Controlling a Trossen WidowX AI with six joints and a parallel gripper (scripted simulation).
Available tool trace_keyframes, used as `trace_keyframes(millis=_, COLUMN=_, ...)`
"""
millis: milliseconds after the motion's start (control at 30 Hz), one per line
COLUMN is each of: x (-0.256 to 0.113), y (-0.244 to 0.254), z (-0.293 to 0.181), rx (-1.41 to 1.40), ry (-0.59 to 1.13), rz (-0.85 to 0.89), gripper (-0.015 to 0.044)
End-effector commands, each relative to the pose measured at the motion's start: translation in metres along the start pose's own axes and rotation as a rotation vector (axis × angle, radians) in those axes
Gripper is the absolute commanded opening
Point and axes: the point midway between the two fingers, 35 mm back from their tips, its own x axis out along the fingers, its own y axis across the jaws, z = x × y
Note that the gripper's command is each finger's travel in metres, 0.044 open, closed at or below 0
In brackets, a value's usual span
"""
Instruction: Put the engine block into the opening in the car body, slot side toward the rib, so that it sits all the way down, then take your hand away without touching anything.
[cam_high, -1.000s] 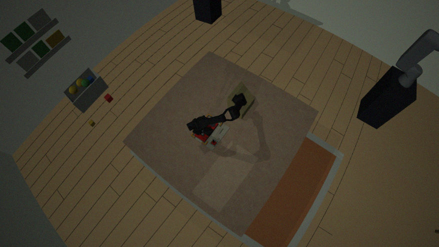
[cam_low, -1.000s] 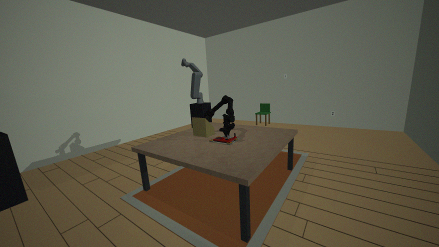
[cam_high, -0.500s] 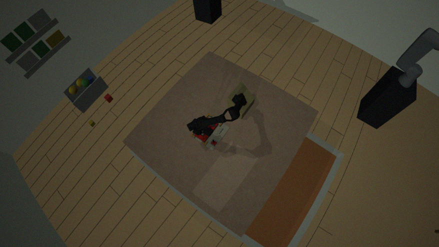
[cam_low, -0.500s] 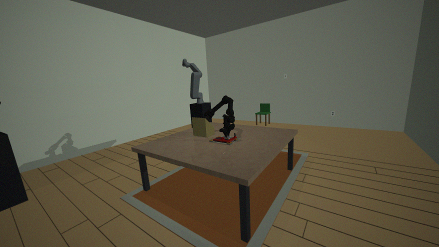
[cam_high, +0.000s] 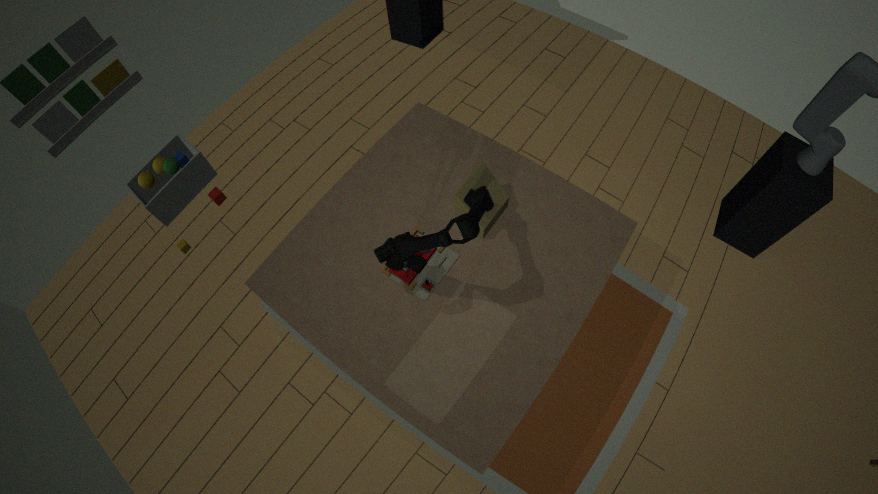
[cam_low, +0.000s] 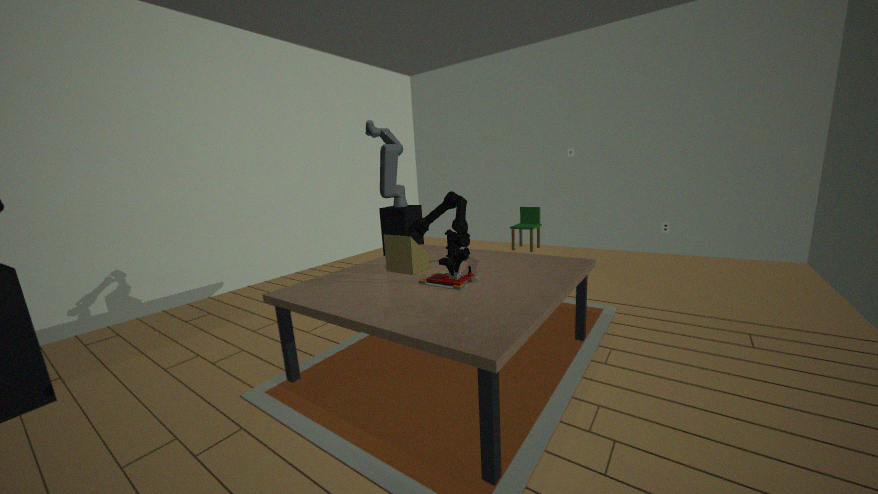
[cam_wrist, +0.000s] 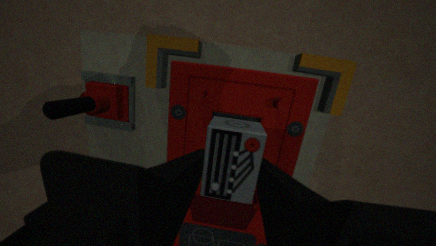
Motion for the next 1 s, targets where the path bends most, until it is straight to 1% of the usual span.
trace_keyframes(millis=0, x=0.0013, y=0.0002, z=0.0002, rx=0.005, ry=-0.002, rz=0.003, gripper=0.0159)
trace_keyframes(millis=533, x=0.0069, y=0.0003, z=0.0002, rx=0.005, ry=-0.002, rz=0.003, gripper=0.0159)
trace_keyframes(millis=867, x=0.0060, y=0.0000, z=0.0000, rx=0.001, ry=0.000, rz=0.000, gripper=0.0422)
trace_keyframes(millis=900, x=0.0060, y=0.0000, z=0.0000, rx=0.001, ry=0.000, rz=0.000, gripper=0.0440)
trace_keyframes(millis=967, x=0.0060, y=0.0000, z=0.0000, rx=0.001, ry=0.000, rz=0.000, gripper=0.0440)
